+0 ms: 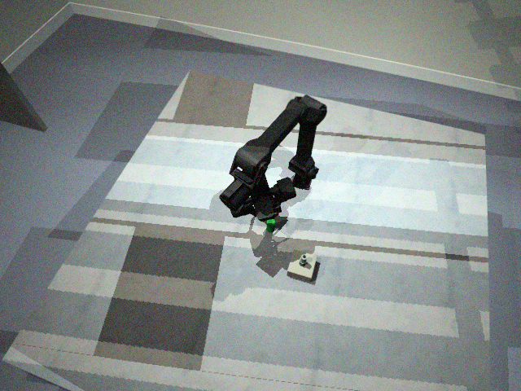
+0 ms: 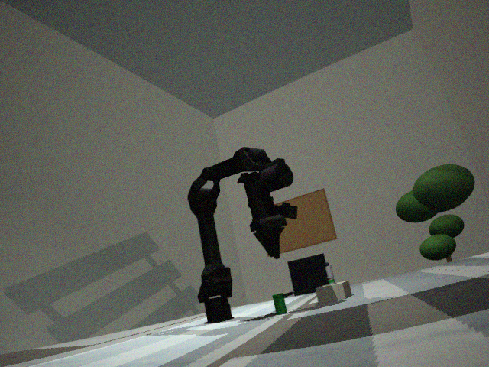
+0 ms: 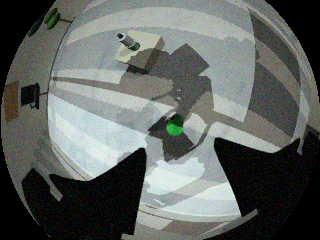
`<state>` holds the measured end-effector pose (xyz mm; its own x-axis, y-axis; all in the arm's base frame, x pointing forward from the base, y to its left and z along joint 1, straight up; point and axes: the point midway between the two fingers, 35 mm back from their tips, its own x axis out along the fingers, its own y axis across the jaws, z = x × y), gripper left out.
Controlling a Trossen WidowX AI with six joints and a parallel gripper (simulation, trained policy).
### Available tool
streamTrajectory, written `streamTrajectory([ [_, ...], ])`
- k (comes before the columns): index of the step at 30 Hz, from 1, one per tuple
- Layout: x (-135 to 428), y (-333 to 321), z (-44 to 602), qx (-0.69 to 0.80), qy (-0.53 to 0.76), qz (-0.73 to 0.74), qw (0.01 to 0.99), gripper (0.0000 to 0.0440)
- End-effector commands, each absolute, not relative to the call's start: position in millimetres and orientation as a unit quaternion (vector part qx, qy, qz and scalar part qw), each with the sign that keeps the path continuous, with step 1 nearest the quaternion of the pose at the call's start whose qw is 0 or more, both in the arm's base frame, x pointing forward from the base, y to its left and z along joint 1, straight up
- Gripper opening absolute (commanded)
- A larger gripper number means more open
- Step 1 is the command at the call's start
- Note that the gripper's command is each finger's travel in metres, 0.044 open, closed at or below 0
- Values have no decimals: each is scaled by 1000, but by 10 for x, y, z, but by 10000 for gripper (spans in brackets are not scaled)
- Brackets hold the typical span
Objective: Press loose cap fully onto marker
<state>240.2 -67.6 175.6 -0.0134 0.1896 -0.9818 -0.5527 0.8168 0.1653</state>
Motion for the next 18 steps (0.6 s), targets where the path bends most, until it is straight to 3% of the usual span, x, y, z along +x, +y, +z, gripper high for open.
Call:
streamTrajectory([
  [1, 2400, -696, 1682, -144, 668, 273, 677, 306],
  [18, 2334, -686, 1267, -168, 707, 301, 618, 297],
])
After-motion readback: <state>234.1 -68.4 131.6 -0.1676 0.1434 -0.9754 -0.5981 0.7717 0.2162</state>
